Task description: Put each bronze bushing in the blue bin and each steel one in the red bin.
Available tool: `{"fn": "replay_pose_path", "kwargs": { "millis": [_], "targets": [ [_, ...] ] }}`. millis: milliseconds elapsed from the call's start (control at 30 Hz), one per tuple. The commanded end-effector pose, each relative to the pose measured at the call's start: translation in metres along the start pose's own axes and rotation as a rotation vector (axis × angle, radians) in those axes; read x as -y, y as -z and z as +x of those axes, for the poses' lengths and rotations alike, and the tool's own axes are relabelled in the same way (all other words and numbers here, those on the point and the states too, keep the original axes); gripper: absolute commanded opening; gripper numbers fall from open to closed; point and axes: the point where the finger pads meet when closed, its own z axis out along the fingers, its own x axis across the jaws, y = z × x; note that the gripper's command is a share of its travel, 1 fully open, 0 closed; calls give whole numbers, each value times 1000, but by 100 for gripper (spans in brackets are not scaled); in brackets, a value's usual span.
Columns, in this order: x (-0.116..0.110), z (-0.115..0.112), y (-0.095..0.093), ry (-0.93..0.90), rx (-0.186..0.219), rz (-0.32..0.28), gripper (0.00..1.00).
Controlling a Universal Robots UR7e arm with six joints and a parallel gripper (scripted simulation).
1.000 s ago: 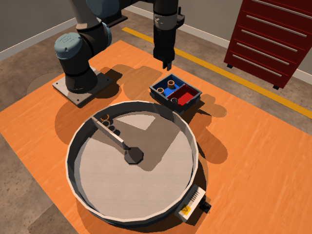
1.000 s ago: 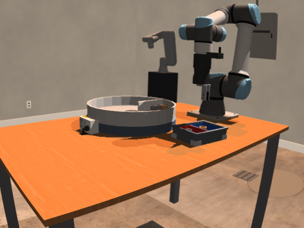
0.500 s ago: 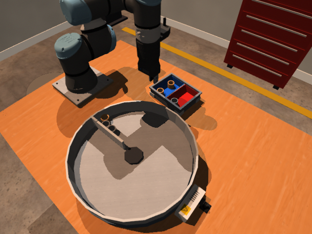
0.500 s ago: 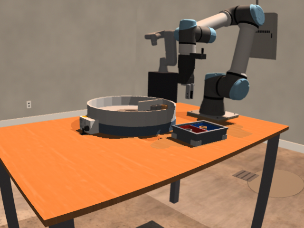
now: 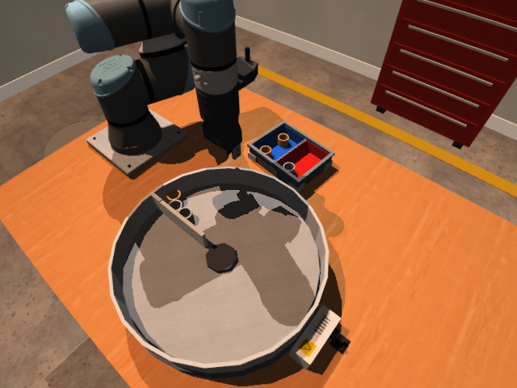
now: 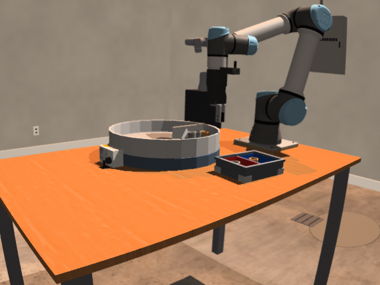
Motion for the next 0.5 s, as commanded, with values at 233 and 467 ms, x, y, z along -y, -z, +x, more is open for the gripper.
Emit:
{"fn": "replay_pose_path", "kwargs": {
  "millis": [233, 467],
  "targets": [
    [-80, 1, -6, -8, -2, 1, 40],
    [-102, 1, -8, -11, -2, 1, 40]
  ]
}}
